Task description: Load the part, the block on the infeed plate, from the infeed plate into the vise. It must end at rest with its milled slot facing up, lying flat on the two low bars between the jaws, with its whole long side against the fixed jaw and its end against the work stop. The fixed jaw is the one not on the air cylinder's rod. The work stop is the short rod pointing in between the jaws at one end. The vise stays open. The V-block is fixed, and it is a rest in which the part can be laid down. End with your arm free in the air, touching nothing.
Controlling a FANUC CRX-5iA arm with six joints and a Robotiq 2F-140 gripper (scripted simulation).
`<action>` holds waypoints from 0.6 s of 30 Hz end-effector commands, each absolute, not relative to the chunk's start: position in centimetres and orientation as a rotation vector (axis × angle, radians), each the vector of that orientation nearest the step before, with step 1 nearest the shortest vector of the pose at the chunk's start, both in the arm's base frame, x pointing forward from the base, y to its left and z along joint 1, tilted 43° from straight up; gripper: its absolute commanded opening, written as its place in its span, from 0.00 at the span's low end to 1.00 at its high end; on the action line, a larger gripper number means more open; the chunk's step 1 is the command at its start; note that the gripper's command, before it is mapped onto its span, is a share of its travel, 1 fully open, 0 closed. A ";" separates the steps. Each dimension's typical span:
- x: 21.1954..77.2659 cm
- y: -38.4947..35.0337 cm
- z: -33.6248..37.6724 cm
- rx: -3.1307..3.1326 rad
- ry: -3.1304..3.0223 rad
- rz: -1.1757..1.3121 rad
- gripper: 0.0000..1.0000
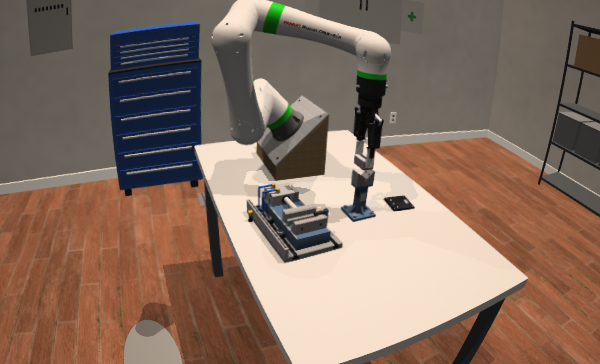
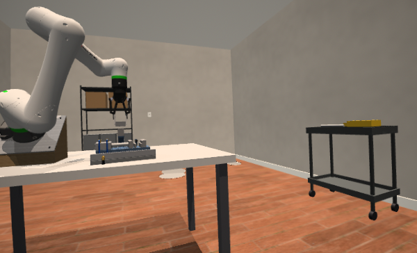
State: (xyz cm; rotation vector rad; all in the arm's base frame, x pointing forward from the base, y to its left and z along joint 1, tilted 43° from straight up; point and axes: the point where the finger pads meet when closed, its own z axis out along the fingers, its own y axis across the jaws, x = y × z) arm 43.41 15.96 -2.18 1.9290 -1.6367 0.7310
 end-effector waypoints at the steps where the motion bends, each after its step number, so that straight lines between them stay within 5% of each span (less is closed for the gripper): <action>1: 43.4 16.2 -2.0 1.929 -1.637 0.731 0.00; 18: 43.2 17.6 -0.4 1.929 -1.637 0.731 0.00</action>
